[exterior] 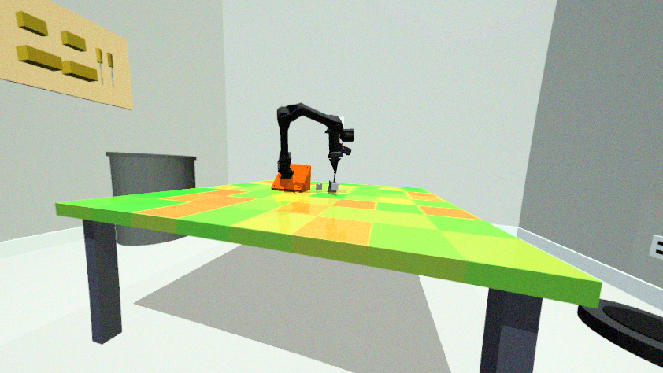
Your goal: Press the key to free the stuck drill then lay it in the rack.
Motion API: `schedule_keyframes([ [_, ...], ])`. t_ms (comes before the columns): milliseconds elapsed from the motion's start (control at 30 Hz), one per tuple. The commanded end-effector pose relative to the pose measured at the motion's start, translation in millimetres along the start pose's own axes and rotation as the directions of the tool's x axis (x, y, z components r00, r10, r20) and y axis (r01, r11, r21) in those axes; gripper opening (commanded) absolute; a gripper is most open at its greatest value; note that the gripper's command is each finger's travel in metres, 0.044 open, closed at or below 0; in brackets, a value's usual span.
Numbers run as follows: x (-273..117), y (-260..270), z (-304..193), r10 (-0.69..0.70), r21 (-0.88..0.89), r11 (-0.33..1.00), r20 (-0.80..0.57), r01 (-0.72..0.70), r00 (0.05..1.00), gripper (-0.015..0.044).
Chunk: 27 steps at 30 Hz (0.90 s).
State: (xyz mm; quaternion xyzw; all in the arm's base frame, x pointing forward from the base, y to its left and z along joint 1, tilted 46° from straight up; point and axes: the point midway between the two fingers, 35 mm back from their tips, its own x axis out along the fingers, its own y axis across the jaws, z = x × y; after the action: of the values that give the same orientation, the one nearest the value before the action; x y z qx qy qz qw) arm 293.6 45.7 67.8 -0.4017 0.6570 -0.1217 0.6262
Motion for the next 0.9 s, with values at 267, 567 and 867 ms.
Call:
schedule_keyframes([
  [267, 27, -6, -7, -0.019, 0.004, 1.0, -0.065, 0.02, 0.998, 0.0],
  [567, 28, -7, -7, -0.019, 0.004, 1.0, -0.065, 0.019, 0.998, 0.0026],
  [867, -48, -2, 5, -0.016, 0.004, 1.0, -0.065, 0.017, 0.998, 0.0263],
])
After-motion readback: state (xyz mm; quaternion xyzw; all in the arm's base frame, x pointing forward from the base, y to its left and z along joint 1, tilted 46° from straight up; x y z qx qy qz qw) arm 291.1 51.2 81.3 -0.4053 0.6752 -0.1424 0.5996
